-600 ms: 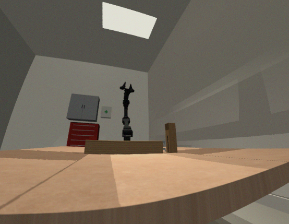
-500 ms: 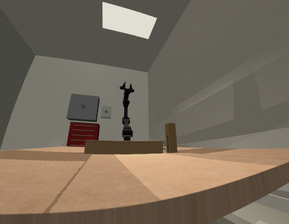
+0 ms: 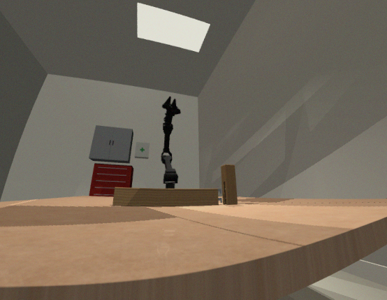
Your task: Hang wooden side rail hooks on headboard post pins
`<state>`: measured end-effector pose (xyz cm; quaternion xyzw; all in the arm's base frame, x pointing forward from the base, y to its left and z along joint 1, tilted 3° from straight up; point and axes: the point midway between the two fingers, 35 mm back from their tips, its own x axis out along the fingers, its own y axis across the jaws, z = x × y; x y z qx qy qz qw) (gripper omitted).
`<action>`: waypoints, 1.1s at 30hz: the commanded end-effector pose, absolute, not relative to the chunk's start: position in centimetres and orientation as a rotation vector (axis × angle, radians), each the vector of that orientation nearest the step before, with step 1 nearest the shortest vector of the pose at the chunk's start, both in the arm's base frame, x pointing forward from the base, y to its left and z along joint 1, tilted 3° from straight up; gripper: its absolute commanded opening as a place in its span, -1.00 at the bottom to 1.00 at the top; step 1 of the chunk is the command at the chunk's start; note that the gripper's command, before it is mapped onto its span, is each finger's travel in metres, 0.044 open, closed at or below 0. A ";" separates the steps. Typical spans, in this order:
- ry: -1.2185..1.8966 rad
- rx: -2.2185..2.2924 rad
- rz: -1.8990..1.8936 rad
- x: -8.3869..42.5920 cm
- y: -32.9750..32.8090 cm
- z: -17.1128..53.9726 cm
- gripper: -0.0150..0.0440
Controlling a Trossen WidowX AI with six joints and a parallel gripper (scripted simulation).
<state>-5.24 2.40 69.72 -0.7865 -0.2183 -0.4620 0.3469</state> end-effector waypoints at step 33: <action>-0.377 -0.967 0.016 31.5 4.6 40.4 1.00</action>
